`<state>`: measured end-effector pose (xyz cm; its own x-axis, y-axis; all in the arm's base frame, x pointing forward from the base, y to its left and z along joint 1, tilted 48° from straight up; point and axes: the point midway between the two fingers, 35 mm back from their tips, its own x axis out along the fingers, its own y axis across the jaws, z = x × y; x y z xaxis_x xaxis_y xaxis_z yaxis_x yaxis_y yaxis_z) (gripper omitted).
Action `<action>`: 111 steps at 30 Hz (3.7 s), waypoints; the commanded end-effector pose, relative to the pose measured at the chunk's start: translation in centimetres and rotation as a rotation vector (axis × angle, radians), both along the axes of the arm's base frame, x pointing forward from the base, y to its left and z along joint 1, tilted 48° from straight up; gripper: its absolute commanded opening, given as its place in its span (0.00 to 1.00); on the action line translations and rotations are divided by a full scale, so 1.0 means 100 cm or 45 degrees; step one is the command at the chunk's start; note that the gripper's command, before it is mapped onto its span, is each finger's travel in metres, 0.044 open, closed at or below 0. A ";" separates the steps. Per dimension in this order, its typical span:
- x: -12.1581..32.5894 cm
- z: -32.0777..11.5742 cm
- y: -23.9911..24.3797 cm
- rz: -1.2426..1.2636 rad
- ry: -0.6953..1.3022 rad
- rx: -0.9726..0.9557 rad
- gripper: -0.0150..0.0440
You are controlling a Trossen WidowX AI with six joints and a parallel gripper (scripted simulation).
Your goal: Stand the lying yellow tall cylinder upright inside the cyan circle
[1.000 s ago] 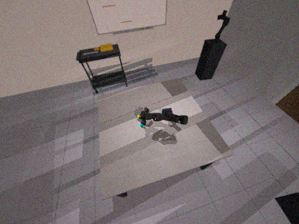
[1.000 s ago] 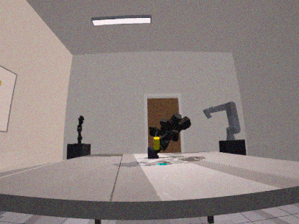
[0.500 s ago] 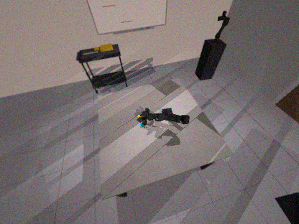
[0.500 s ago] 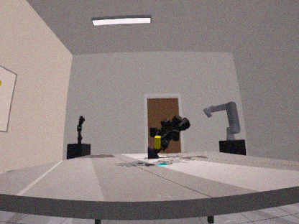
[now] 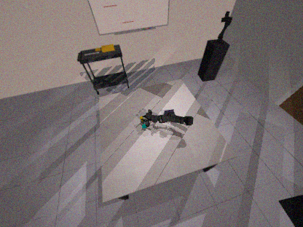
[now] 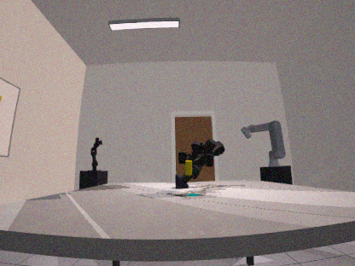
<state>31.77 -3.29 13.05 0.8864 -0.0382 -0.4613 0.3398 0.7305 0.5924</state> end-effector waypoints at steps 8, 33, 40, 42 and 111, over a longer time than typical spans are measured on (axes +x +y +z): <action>-0.006 0.005 0.000 -0.057 -0.101 0.031 0.43; -0.019 0.013 0.001 -0.132 -0.279 0.094 0.43; -0.019 0.013 0.001 -0.132 -0.279 0.094 0.43; -0.019 0.013 0.001 -0.132 -0.279 0.094 0.43; -0.022 -0.060 0.082 -0.121 -0.273 0.095 0.93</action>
